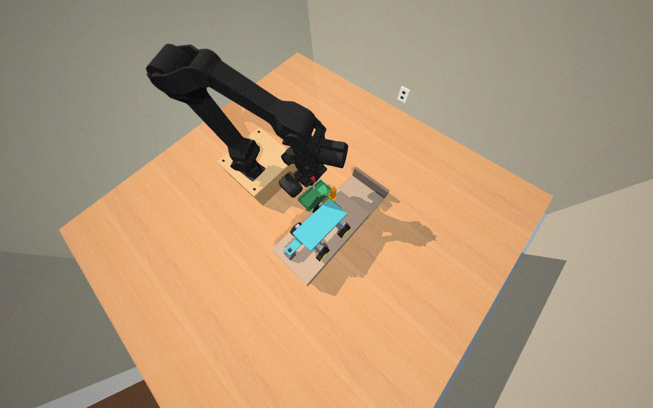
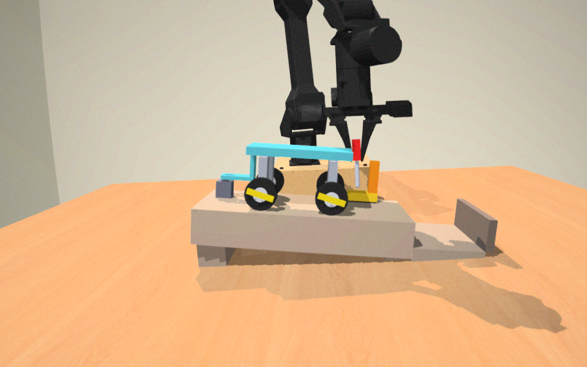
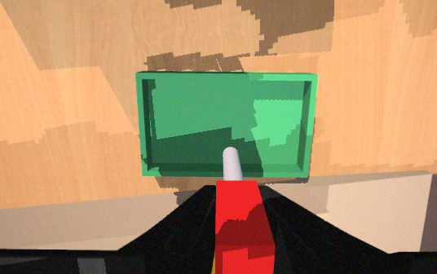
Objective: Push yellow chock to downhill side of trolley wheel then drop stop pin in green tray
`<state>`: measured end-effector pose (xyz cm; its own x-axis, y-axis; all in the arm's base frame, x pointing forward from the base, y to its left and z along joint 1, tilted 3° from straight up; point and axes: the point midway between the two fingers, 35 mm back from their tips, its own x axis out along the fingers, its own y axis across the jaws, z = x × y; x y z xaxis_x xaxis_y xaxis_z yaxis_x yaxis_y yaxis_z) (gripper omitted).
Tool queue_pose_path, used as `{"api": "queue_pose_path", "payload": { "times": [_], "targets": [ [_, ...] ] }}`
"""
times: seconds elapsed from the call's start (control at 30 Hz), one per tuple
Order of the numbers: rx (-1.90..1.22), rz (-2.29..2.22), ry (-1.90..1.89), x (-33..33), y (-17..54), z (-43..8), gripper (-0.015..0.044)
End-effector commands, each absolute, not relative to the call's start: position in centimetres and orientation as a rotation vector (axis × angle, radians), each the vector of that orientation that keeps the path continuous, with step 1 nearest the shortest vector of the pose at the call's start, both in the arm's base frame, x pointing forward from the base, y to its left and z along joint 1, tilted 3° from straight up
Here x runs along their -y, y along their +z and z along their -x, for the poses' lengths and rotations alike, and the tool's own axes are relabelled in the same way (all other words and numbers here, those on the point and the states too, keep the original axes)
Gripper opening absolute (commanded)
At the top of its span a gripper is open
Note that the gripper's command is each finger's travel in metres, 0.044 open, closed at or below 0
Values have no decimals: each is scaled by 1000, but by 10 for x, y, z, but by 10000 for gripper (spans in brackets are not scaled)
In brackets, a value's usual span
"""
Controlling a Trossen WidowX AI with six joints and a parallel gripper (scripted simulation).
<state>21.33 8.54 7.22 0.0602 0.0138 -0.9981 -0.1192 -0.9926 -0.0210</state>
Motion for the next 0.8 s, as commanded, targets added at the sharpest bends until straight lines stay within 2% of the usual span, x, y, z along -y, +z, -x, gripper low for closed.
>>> {"api": "queue_pose_path", "payload": {
  "times": [0.0, 0.27, 0.77],
  "targets": [
    [-59, 2194, 2058, -86, 67, -212, 0],
    [69, 2148, 1991, -95, 43, -216, 0],
    [75, 2146, 1988, -114, 9, -220, 0]
  ]
}}
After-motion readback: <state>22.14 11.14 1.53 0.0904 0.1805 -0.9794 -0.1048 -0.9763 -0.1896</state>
